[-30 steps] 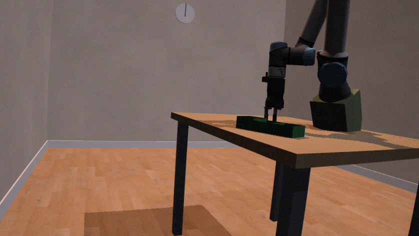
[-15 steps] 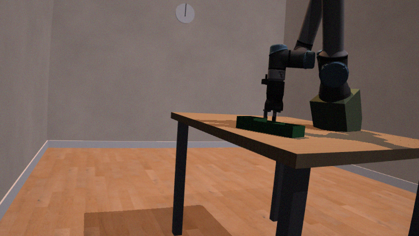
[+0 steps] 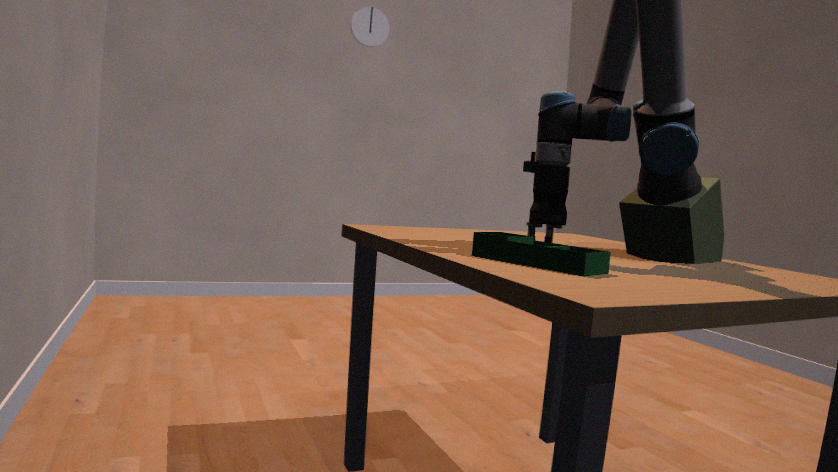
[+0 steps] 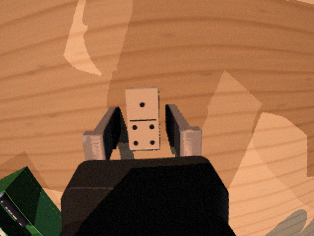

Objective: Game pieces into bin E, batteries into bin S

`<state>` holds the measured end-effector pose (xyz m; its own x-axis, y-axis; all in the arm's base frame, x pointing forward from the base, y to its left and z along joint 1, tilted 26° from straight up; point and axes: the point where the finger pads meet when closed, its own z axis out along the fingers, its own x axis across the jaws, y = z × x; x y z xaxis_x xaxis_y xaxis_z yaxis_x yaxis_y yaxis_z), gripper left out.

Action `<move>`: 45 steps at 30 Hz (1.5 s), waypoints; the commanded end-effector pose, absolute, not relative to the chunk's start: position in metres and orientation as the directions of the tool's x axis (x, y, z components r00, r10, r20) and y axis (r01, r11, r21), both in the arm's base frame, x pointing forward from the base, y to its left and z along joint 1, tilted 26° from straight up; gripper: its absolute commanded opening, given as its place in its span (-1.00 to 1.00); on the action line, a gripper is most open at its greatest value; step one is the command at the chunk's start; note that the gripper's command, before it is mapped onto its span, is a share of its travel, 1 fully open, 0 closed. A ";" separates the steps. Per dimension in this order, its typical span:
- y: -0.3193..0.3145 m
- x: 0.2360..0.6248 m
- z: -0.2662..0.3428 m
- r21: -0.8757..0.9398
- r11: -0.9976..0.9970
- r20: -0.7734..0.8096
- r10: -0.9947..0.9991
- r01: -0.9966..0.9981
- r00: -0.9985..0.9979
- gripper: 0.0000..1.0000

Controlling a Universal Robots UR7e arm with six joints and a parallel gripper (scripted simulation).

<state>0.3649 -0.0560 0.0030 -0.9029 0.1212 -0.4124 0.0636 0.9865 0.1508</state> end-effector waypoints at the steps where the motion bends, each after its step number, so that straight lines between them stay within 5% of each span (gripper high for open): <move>1: -0.056 0.365 0.003 0.150 0.987 -0.413 0.121 0.063 -0.903 0.57; 2: -0.056 0.365 0.003 0.150 0.987 -0.413 0.121 0.063 -0.903 0.57; 3: -0.056 0.365 0.003 0.150 0.987 -0.413 0.121 0.063 -0.903 -0.02; 45: -0.060 0.350 0.036 0.150 0.987 -0.413 0.121 0.063 -0.903 -0.02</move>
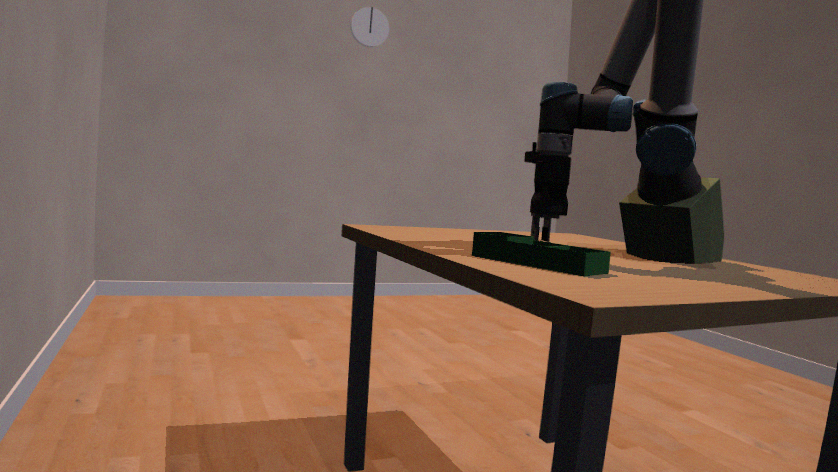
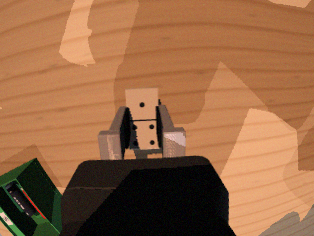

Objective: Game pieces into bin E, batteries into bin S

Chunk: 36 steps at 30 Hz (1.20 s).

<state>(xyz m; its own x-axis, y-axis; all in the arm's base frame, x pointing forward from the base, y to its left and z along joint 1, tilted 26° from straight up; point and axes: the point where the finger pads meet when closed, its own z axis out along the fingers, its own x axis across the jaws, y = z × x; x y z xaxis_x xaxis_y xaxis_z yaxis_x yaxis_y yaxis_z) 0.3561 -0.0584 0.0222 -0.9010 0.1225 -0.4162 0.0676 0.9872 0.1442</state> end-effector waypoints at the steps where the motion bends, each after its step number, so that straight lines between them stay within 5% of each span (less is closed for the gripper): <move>1: -0.061 0.348 0.039 0.150 0.987 -0.413 0.121 0.063 -0.903 -0.02; 36: -0.059 0.340 0.065 0.150 0.987 -0.413 0.121 0.063 -0.903 -0.02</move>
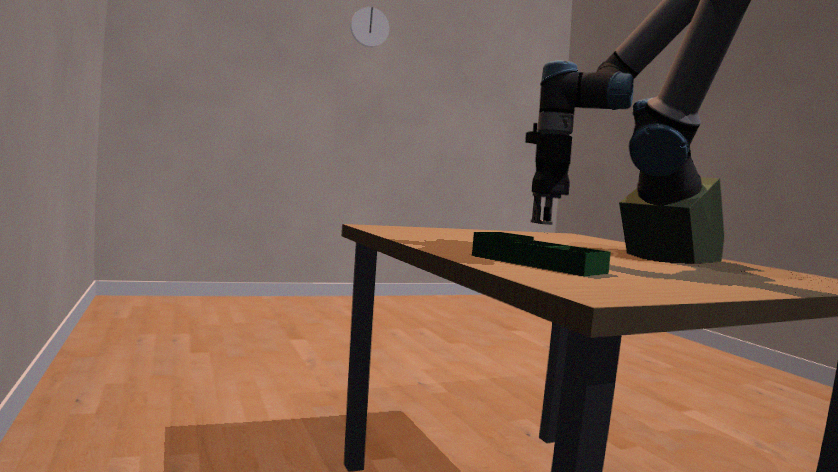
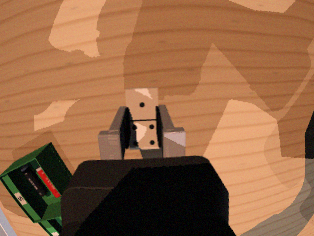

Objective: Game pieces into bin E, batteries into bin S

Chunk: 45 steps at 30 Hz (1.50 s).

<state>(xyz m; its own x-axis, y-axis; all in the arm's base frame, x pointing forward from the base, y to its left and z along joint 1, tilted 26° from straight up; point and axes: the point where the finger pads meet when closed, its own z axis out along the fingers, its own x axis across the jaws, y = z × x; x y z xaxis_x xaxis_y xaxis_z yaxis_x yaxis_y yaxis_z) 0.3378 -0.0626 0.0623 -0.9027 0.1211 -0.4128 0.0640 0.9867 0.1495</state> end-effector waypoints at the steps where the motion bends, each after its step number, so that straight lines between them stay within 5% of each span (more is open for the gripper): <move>1: -0.059 0.340 0.065 0.150 0.987 -0.413 0.121 0.063 -0.903 -0.02; 25: 0.034 0.403 0.106 0.150 0.987 -0.414 0.121 0.063 -0.902 -0.02; 36: 0.077 0.431 0.125 -0.023 0.956 -0.440 -0.273 -0.293 -0.856 -0.02; 45: 0.102 0.448 0.136 -0.023 0.956 -0.440 -0.273 -0.293 -0.856 -0.02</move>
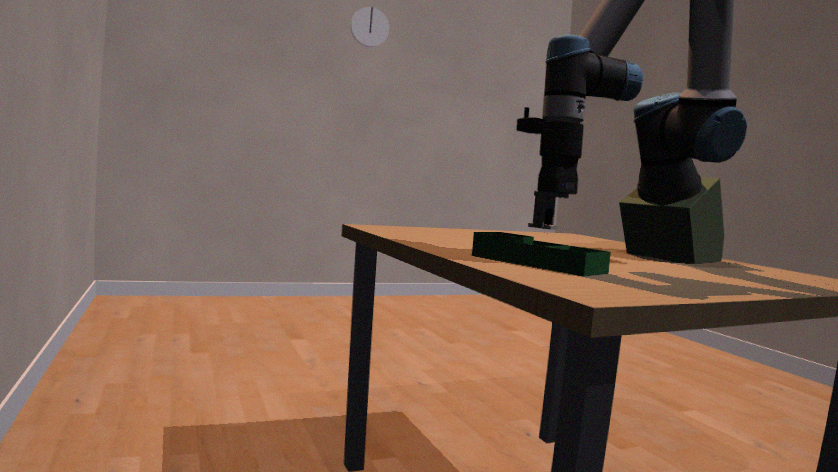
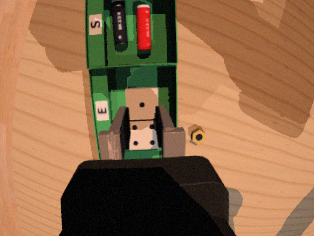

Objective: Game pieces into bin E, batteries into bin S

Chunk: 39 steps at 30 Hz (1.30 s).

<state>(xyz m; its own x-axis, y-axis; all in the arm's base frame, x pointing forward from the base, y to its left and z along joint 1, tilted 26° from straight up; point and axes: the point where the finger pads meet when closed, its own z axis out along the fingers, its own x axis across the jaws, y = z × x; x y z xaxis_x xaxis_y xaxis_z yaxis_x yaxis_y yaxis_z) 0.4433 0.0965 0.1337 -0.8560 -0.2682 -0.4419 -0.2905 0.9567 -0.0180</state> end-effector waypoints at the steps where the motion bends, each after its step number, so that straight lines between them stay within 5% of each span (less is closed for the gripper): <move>1: 0.102 0.448 0.136 -0.023 0.956 -0.440 -0.273 -0.293 -0.856 -0.02; 39: 0.101 0.460 0.102 -0.023 0.956 -0.440 -0.273 -0.293 -0.856 -0.02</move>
